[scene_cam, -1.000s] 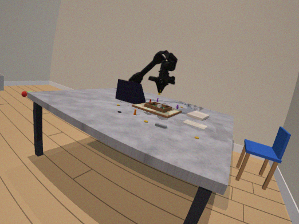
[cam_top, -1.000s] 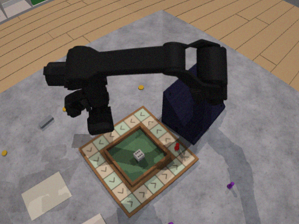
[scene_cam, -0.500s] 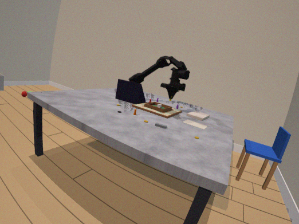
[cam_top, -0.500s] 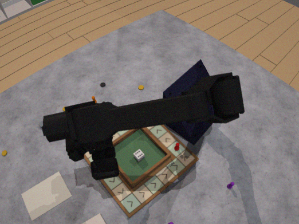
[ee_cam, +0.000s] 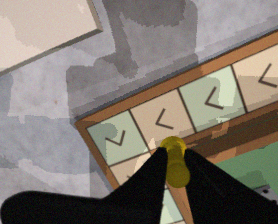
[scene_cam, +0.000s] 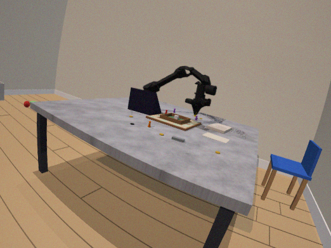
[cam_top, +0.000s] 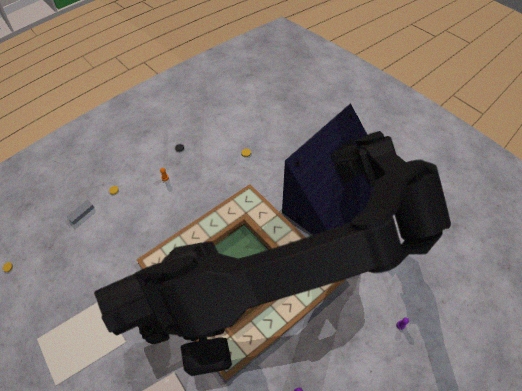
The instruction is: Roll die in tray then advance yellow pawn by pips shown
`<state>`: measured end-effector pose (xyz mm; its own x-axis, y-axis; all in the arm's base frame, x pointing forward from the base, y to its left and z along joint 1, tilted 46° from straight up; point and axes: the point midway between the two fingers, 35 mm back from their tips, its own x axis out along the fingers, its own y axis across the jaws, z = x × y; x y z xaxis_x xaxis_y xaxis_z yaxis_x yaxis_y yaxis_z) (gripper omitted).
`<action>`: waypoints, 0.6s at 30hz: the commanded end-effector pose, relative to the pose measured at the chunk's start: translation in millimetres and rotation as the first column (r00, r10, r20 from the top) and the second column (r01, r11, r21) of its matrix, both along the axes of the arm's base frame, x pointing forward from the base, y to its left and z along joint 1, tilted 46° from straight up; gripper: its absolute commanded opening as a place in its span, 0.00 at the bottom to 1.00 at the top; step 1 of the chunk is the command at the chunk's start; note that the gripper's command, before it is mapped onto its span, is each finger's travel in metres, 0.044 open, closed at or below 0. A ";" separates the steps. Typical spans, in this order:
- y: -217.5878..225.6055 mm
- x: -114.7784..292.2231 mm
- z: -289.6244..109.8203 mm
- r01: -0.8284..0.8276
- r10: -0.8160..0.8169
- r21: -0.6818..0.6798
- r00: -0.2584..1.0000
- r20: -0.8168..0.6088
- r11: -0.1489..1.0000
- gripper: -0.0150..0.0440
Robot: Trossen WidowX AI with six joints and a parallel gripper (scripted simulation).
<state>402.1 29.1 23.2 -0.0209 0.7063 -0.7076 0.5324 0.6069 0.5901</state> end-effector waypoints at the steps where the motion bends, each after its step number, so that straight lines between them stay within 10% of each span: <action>1: 6.6 1.6 -0.7 0.006 -0.006 0.005 1.000 0.001 1.000 0.25; 18: 30.4 0.8 -23.7 0.006 -0.006 0.007 1.000 0.001 1.000 0.25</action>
<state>405.3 54.9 4.2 -0.0061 0.7070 -0.7072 0.5292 0.6023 0.5976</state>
